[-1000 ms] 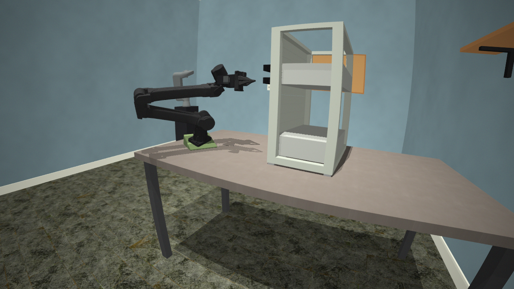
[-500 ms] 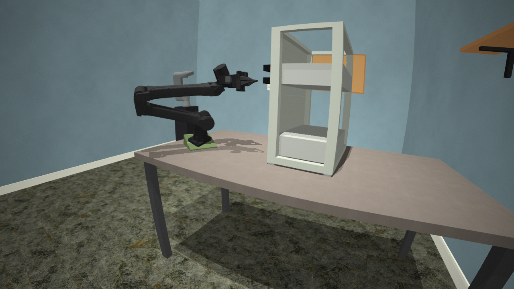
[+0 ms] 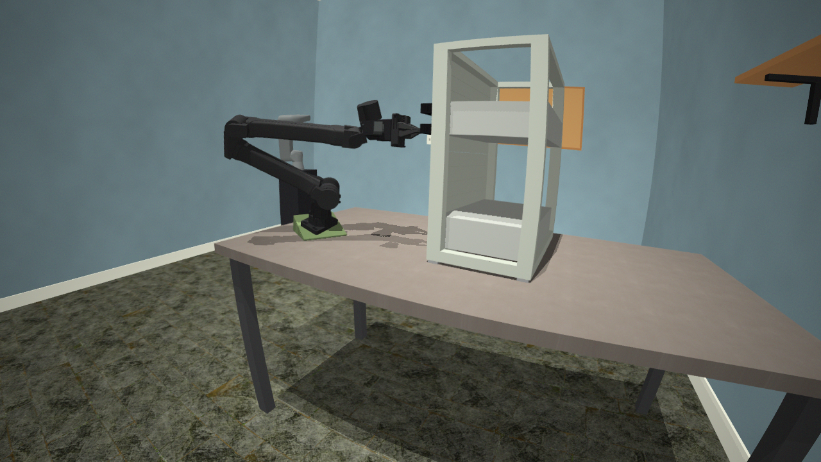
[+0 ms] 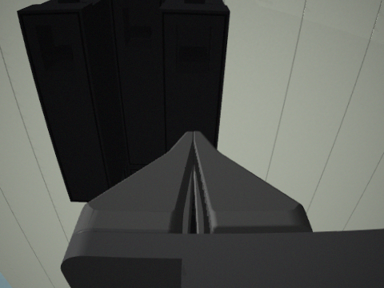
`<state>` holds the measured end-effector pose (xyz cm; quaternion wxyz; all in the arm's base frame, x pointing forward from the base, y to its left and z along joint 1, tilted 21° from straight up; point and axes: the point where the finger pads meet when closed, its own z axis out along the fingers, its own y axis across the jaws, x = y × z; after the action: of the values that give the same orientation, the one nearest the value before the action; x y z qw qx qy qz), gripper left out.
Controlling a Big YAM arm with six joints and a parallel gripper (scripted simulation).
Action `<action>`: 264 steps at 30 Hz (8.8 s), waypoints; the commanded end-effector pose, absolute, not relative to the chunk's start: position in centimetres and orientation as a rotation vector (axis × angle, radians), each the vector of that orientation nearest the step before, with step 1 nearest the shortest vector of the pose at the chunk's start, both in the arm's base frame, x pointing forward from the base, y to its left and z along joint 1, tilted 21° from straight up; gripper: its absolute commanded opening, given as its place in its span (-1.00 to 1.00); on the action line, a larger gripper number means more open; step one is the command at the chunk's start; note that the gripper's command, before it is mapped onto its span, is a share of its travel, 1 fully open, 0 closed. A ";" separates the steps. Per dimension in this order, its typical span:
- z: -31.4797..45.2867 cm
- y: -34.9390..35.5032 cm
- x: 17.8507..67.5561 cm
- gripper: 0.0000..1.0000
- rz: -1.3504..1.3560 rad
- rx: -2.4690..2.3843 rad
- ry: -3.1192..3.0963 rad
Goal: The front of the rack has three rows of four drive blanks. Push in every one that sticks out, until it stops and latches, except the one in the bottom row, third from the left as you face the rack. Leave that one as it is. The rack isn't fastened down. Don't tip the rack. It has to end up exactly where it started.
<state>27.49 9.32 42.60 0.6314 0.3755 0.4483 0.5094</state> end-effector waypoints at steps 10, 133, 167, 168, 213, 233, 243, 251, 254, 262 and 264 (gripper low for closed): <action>45.3 9.0 27.7 -1.00 1.212 0.883 0.984; 47.2 8.7 32.6 -1.00 1.201 0.877 0.975; 44.7 8.9 22.0 -1.00 1.233 0.887 0.971; 45.1 9.0 21.8 -1.00 1.231 0.887 0.973; 51.9 9.1 25.2 -1.00 1.224 0.890 0.965; 49.7 9.9 25.8 -1.00 1.207 0.885 0.997; 50.5 9.9 25.6 -1.00 1.225 0.883 0.977; 50.5 9.9 25.6 -1.00 1.225 0.883 0.977; 50.7 9.8 25.6 -1.00 1.225 0.886 0.971; 51.9 9.6 27.1 -1.00 1.217 0.886 0.974; 52.1 9.6 27.5 -1.00 1.217 0.885 0.974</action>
<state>26.84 10.21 48.85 0.6254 0.3752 0.4449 0.5197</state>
